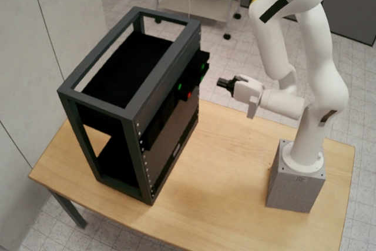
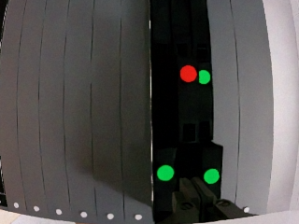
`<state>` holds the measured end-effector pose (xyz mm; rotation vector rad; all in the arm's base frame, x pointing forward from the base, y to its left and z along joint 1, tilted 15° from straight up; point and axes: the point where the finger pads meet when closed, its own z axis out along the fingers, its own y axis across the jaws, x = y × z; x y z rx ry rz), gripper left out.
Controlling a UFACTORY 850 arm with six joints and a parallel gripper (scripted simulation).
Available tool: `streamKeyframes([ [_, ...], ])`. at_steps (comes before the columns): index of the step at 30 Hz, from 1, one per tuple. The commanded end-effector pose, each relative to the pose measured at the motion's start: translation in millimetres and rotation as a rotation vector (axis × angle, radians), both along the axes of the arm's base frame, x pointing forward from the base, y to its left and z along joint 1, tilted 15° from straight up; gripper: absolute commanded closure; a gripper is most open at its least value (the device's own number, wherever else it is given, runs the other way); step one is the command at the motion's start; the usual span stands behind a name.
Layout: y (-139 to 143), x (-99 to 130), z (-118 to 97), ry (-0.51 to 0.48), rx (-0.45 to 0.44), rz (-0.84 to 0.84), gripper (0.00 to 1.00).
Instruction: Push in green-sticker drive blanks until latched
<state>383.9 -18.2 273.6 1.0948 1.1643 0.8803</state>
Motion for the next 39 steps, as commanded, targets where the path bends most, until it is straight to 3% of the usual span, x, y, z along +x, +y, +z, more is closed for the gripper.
streamKeyframes([
  [1,-19.2,-1.5,-4.5,-0.005,-0.007,0.019,1.0],
  [16,-29.6,-1.5,-6.8,-0.005,-0.007,0.019,1.0],
  [29,-38.3,46.7,-4.5,-0.005,-0.007,0.019,1.0],
  [39,-38.7,49.2,-4.4,-0.005,-0.007,0.019,1.0],
])
